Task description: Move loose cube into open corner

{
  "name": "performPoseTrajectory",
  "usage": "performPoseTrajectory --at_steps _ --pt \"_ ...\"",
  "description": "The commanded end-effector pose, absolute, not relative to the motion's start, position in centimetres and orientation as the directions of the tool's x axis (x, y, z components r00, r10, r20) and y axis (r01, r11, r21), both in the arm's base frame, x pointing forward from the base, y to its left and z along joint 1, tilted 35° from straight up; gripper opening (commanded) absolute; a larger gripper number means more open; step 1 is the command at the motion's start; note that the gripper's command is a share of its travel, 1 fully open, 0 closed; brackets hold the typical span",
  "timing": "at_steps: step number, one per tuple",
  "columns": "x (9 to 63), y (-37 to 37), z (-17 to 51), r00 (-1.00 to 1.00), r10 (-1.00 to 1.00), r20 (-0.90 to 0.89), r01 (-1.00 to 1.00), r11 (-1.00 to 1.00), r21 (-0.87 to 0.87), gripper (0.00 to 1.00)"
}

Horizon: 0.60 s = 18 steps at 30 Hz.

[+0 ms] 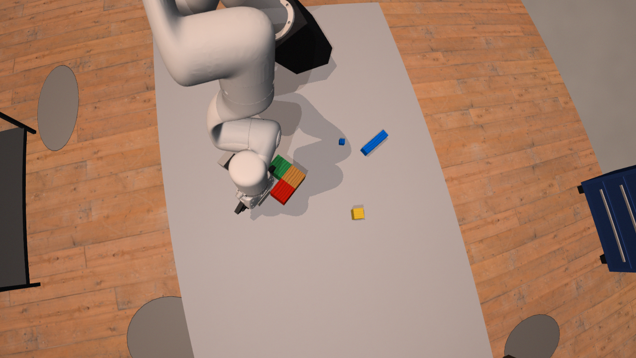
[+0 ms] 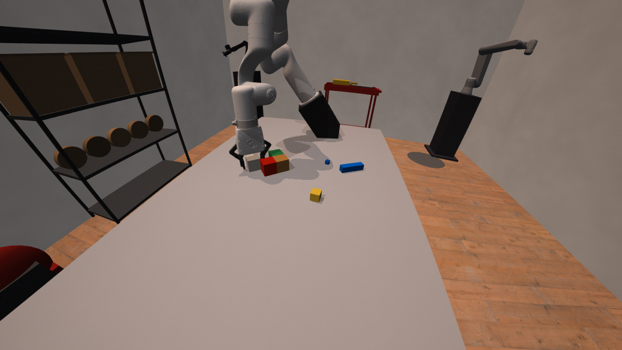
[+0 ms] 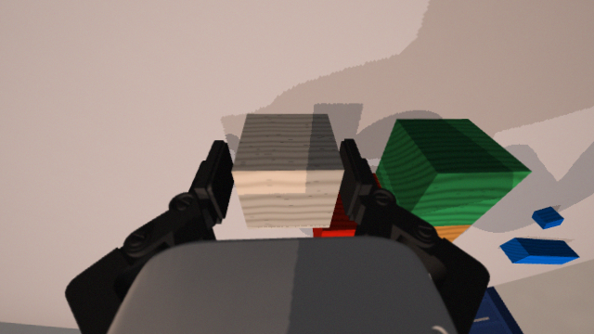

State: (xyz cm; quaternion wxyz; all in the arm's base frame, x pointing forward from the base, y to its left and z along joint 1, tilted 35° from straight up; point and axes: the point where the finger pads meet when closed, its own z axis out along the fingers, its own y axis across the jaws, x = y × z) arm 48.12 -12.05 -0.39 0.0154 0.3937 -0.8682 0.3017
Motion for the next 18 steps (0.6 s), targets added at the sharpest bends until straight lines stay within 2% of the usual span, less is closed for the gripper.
performPoseTrajectory --at_steps 1,18 --pt "48.2 -11.9 -0.3 -0.689 -0.676 0.262 -0.693 0.507 -0.513 0.82" --pt "47.7 -10.7 1.5 -0.689 -0.676 0.262 -0.693 0.507 -0.513 0.82"
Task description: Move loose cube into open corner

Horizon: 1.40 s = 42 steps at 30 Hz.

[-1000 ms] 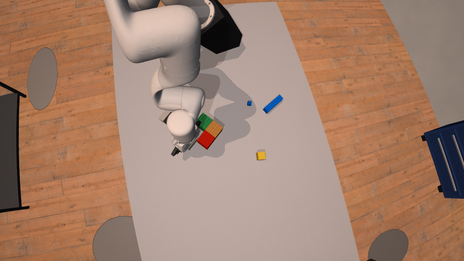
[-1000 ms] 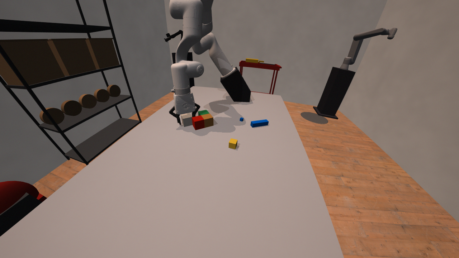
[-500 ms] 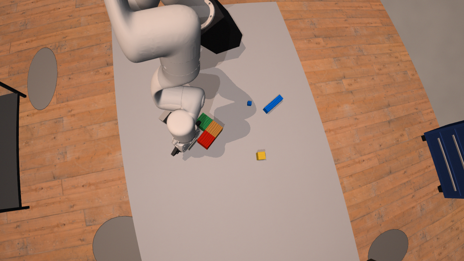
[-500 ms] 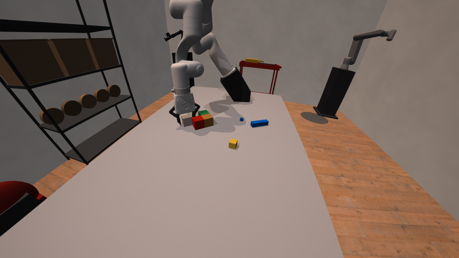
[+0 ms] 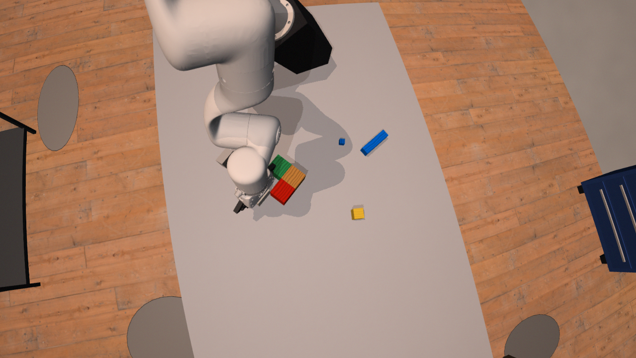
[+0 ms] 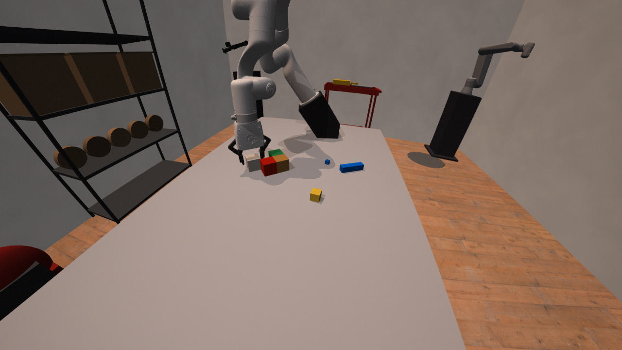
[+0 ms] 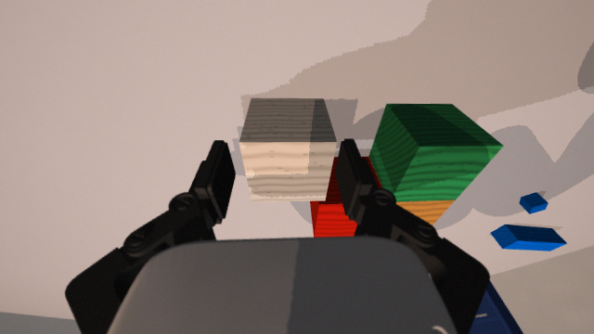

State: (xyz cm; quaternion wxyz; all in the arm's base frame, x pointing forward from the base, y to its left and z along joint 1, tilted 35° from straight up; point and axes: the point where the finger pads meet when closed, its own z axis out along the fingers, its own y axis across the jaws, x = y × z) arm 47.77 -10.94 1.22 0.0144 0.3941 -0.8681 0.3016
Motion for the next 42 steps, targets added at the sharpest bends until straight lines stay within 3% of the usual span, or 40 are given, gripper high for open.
performPoseTrajectory --at_steps 1,42 --pt "47.7 -10.6 1.7 -0.689 -0.676 0.262 -0.693 0.507 -0.513 0.82" --pt "46.0 -6.5 8.0 -0.689 -0.676 0.262 -0.693 0.507 -0.513 0.82"
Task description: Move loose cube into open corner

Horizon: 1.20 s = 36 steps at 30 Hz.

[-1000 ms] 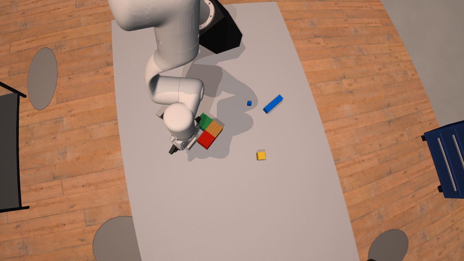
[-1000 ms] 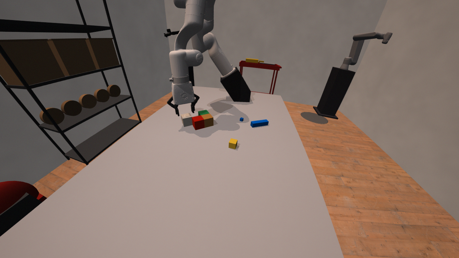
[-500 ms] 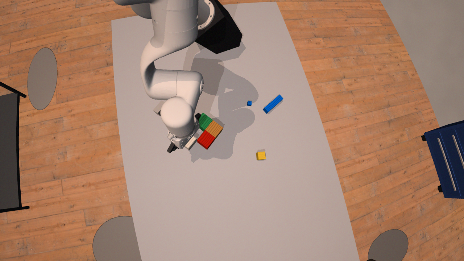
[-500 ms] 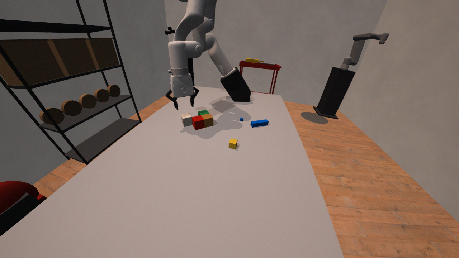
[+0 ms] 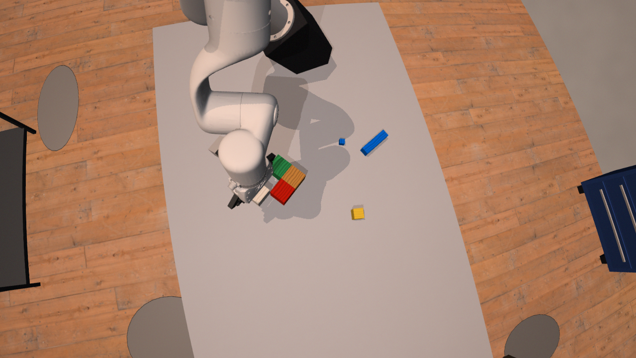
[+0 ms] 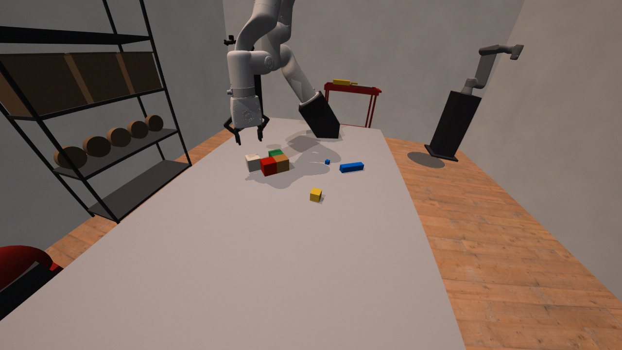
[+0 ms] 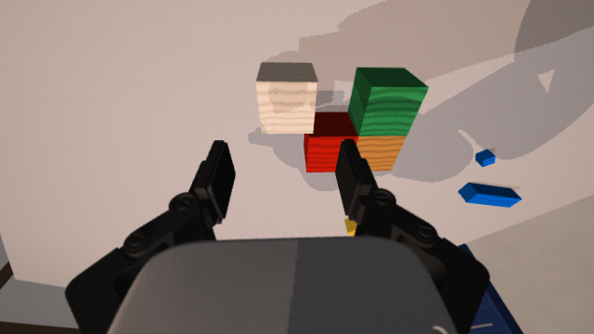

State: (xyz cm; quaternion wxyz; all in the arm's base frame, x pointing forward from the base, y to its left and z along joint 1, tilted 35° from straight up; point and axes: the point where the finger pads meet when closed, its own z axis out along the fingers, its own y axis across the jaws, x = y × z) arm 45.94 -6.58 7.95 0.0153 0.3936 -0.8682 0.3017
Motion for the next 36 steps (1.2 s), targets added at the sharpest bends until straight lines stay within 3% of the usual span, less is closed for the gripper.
performPoseTrajectory --at_steps 1,2,3,36 --pt "46.04 -6.48 8.05 -0.689 -0.676 0.262 -0.693 0.507 -0.513 0.82" --pt "46.04 -6.48 8.05 -0.689 -0.676 0.262 -0.693 0.507 -0.513 0.82" --pt "46.04 -6.48 8.05 -0.689 -0.676 0.262 -0.693 0.507 -0.513 0.0" --pt "46.04 -6.48 8.05 -0.689 -0.676 0.262 -0.693 0.507 -0.513 0.0"
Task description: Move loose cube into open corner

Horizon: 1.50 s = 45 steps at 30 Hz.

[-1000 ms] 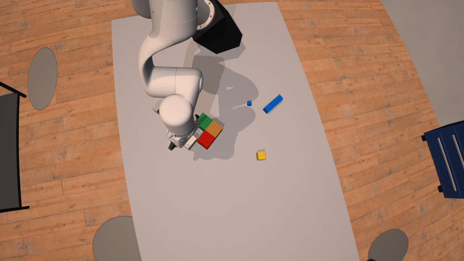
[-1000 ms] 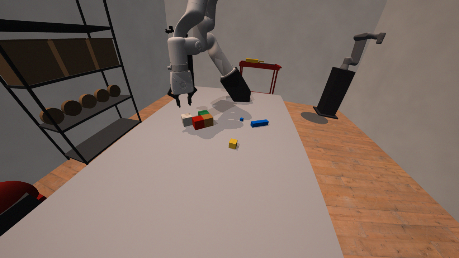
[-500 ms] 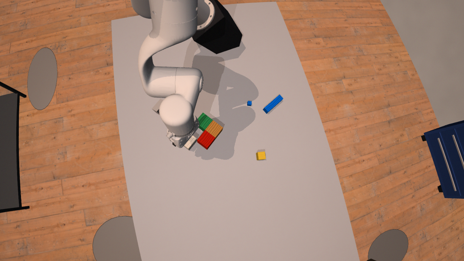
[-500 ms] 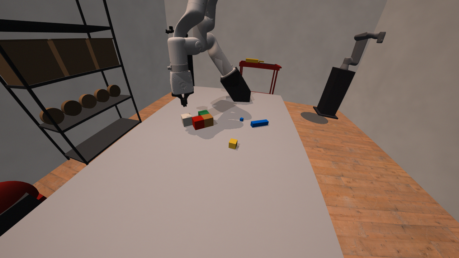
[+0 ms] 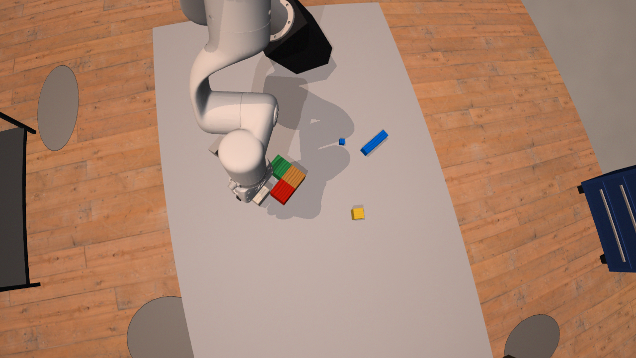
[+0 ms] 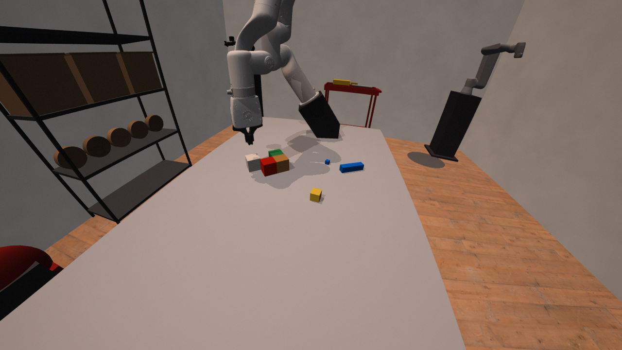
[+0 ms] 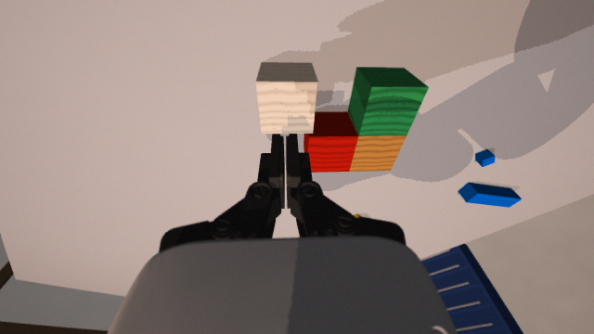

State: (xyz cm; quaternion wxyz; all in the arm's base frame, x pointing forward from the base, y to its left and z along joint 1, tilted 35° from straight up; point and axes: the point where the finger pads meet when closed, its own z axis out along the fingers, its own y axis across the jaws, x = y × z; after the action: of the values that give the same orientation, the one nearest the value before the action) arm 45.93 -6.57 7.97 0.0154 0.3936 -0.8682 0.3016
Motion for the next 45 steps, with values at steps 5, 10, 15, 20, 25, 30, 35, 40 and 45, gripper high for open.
performPoseTrajectory --at_steps 5,10,15,20,25,30,35,40,45 --pt "46.0 -6.5 8.1 -0.697 -0.67 0.258 -0.685 0.514 -0.516 0.0" --pt "46.0 -6.8 8.2 -0.741 -0.631 0.229 -0.638 0.557 -0.532 0.0" --pt "46.0 -7.5 8.4 -0.859 -0.494 0.132 -0.474 0.671 -0.57 0.0" --pt "46.0 -8.6 8.9 -0.974 -0.222 -0.052 -0.149 0.793 -0.591 0.0" --pt "46.1 -9.2 9.3 -0.98 0.003 -0.198 0.116 0.818 -0.564 0.0" --pt "46.3 -10.0 9.8 -0.895 0.258 -0.364 0.416 0.777 -0.473 0.0" --pt "46.9 -10.4 10.3 -0.707 0.499 -0.501 0.686 0.654 -0.319 0.0" --pt "47.3 -10.4 10.5 -0.559 0.618 -0.553 0.81 0.549 -0.205 0.0" --pt "48.2 -10.1 10.7 -0.223 0.782 -0.582 0.955 0.294 0.03 0.0"
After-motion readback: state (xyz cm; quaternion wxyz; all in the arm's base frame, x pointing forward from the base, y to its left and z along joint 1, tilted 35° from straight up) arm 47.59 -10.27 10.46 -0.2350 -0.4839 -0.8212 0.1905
